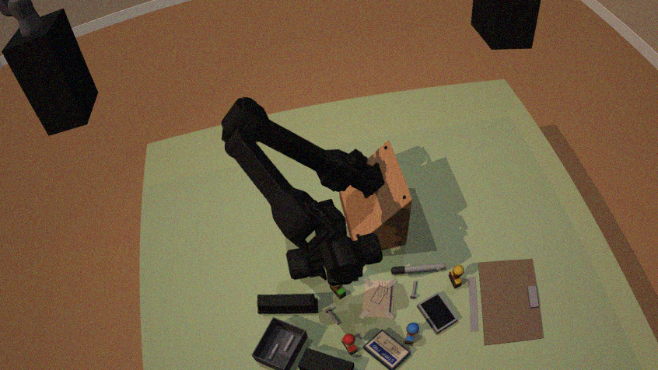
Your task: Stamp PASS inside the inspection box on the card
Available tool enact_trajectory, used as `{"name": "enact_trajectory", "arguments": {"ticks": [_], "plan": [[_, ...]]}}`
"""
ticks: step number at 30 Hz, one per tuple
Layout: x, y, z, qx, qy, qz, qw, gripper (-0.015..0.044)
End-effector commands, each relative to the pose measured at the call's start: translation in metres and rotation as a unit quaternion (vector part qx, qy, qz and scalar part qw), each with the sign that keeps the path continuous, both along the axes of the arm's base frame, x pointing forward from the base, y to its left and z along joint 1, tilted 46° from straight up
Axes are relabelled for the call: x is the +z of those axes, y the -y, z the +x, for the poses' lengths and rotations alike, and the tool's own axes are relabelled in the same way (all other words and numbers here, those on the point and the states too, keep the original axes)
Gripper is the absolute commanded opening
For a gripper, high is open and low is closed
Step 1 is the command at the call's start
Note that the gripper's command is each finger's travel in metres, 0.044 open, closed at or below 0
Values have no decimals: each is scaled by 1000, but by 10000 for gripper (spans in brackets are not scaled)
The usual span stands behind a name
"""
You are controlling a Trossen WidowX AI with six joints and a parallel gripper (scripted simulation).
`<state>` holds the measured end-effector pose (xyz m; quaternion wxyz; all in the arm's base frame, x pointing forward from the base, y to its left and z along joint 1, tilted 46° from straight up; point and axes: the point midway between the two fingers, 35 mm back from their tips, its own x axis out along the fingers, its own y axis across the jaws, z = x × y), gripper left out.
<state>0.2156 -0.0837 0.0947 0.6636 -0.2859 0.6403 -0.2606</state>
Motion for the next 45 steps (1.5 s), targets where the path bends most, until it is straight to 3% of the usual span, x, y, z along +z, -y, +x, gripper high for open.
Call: {"name": "enact_trajectory", "arguments": {"ticks": [1,43,45], "plan": [[-7,6,-1,1,-5,-2,1000,222],[-45,47,-1,1,-5,-7,1000,222],[-43,47,1,0,-1,-6,1000,169]]}}
